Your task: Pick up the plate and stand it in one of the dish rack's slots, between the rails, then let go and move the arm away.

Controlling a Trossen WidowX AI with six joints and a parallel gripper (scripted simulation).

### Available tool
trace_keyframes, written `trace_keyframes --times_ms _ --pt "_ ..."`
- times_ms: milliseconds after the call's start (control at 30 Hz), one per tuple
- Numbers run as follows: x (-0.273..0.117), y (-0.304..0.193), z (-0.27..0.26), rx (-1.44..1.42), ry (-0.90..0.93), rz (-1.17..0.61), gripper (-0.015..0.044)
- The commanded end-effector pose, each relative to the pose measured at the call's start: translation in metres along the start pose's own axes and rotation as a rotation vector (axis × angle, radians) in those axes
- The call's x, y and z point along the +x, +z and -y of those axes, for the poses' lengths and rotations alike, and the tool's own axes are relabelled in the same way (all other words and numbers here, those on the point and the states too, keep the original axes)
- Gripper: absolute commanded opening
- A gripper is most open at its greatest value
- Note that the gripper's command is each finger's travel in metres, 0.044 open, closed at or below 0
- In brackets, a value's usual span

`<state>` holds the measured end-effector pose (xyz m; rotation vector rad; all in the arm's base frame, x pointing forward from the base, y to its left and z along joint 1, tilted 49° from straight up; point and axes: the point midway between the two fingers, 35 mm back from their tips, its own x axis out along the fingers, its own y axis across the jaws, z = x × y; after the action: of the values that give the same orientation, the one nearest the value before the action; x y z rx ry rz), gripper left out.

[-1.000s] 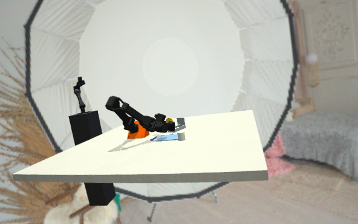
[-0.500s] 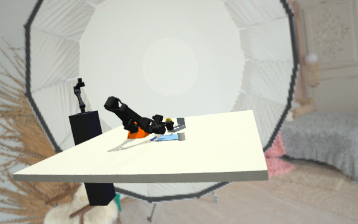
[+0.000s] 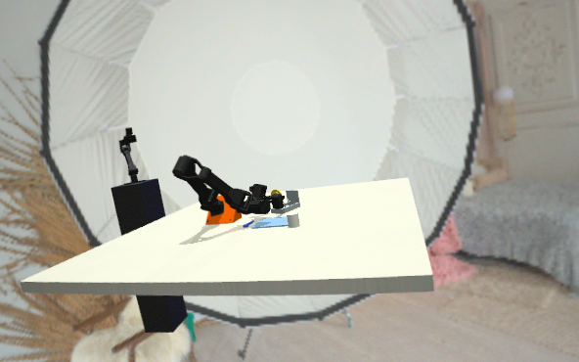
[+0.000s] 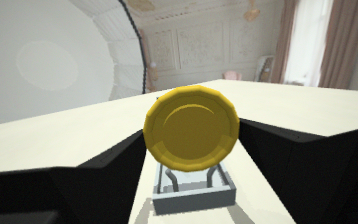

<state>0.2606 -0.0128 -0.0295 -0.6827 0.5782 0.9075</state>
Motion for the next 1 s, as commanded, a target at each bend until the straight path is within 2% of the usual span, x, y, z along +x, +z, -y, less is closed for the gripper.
trace_keyframes --times_ms 0,367,533,967 --pt "0.009 -0.001 -0.002 0.003 0.006 0.001 0.0" --pt "0.017 -0.001 -0.003 -0.001 0.004 0.002 0.0" --pt "0.017 -0.021 -0.003 -0.006 0.001 0.002 0.0" --pt "0.016 -0.018 -0.003 0.002 0.0 -0.008 0.0"
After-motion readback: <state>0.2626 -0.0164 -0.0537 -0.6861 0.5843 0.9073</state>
